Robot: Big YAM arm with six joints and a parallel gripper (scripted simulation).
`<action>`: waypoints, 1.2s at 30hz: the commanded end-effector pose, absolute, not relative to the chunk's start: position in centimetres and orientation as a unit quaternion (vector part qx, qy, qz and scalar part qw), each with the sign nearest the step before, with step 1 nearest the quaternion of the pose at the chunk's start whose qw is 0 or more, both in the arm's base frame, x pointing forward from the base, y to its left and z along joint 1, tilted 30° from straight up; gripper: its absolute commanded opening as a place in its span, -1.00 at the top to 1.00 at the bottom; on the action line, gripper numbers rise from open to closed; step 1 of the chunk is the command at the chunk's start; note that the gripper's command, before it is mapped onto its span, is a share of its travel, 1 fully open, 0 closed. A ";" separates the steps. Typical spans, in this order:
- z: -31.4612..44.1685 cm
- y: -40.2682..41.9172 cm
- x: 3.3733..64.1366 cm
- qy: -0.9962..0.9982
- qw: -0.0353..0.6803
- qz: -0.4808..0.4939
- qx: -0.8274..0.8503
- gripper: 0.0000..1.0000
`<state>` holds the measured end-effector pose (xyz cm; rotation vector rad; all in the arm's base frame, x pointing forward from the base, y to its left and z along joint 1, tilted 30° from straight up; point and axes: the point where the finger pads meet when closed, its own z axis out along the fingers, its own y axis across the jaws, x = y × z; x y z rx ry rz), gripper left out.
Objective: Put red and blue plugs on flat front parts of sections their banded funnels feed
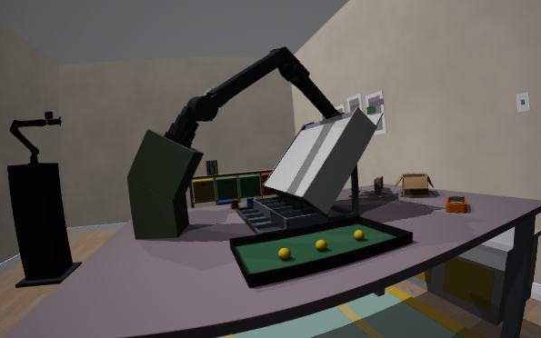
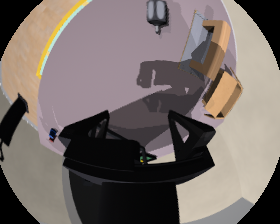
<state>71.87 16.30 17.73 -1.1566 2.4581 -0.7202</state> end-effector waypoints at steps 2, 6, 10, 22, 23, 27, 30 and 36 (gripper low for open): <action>19.6 16.7 72.4 0.861 0.182 -0.254 -0.402 -1.00; 19.6 16.7 72.4 0.861 0.182 -0.254 -0.402 -1.00; 19.6 16.7 72.4 0.861 0.182 -0.254 -0.402 -1.00; 19.6 16.7 72.4 0.861 0.182 -0.254 -0.402 -1.00; 19.6 16.7 72.4 0.861 0.182 -0.254 -0.402 -1.00; 20.0 16.8 72.3 0.860 0.184 -0.255 -0.402 -1.00; 21.3 17.3 71.7 0.857 0.189 -0.256 -0.406 -1.00; 21.3 17.9 70.6 0.852 0.180 -0.259 -0.419 -1.00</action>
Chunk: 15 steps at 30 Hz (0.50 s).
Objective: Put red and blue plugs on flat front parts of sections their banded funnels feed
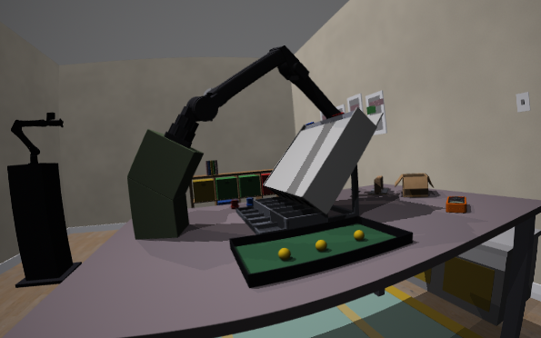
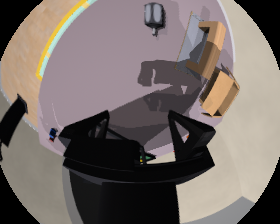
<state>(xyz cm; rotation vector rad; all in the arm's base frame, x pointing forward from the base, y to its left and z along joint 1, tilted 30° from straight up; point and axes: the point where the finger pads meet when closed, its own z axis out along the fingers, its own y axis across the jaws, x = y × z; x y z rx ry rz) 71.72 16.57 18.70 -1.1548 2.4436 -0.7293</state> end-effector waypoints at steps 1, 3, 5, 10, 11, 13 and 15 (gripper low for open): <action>21.6 18.0 70.4 0.851 0.181 -0.260 -0.420 -1.00; 21.9 18.1 70.3 0.850 0.181 -0.261 -0.421 -1.00; 22.2 18.3 70.1 0.849 0.183 -0.261 -0.421 -1.00; 24.5 19.2 68.8 0.840 0.189 -0.269 -0.431 -1.00; 25.0 19.5 68.5 0.838 0.191 -0.271 -0.433 -1.00; 26.3 19.9 67.7 0.834 0.195 -0.276 -0.437 -1.00; 27.7 20.5 66.8 0.828 0.199 -0.280 -0.442 -1.00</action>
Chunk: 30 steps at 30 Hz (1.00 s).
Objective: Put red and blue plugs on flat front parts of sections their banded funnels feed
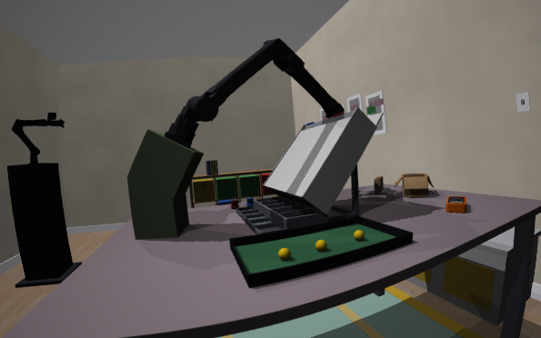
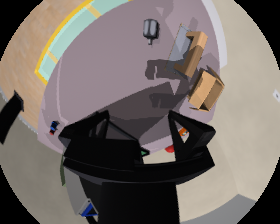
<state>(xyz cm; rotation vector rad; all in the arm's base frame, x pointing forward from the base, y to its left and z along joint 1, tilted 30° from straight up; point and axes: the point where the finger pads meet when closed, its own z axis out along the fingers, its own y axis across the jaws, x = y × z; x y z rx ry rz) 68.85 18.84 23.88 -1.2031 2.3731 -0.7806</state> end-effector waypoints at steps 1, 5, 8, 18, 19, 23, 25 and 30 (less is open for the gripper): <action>28.5 20.7 66.3 0.825 0.201 -0.283 -0.445 -1.00; 30.9 21.6 64.6 0.816 0.209 -0.291 -0.454 -1.00; 32.7 22.1 63.3 0.809 0.215 -0.297 -0.460 -1.00; 42.8 24.0 54.3 0.763 0.252 -0.332 -0.494 -1.00; 43.9 24.0 53.2 0.758 0.256 -0.336 -0.498 -1.00; 45.9 24.0 50.9 0.747 0.265 -0.343 -0.504 -1.00; 48.0 23.8 48.5 0.736 0.274 -0.351 -0.511 -1.00; 47.3 19.5 46.8 0.773 0.290 -0.327 -0.459 -1.00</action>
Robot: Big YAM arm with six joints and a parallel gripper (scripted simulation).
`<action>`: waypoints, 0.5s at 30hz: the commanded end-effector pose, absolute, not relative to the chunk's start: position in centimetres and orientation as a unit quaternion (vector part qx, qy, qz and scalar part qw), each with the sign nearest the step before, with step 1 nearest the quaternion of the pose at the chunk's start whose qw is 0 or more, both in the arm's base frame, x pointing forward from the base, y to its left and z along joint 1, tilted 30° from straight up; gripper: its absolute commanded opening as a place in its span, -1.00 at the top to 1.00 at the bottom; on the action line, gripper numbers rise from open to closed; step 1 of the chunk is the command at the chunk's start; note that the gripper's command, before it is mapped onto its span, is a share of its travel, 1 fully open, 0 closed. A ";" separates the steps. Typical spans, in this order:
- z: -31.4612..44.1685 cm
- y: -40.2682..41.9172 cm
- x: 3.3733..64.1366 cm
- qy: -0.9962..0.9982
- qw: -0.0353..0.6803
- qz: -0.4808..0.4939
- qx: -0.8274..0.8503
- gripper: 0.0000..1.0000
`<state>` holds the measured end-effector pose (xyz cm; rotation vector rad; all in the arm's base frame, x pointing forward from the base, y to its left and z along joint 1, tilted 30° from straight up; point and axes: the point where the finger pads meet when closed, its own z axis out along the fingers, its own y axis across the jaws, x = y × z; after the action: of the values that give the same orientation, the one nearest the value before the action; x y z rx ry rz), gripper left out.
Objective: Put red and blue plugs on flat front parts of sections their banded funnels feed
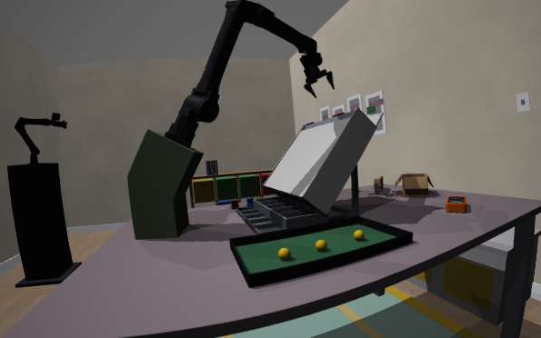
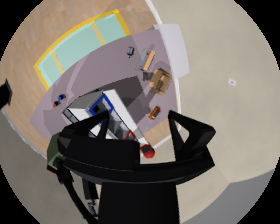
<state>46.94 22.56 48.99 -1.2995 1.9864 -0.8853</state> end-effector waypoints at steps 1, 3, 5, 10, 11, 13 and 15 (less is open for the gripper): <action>46.9 18.9 46.5 0.781 0.294 -0.320 -0.449 -1.00; 45.8 17.4 45.6 0.795 0.295 -0.307 -0.431 -1.00; 44.6 16.0 44.7 0.810 0.296 -0.294 -0.412 -1.00; 42.8 14.0 43.1 0.831 0.297 -0.274 -0.382 -1.00; 42.1 13.3 42.6 0.838 0.298 -0.267 -0.372 -1.00; 40.8 12.0 41.5 0.851 0.298 -0.254 -0.351 -1.00; 39.4 10.8 40.4 0.863 0.298 -0.240 -0.330 -1.00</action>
<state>41.81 13.13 39.11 -1.0459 2.2759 -0.6897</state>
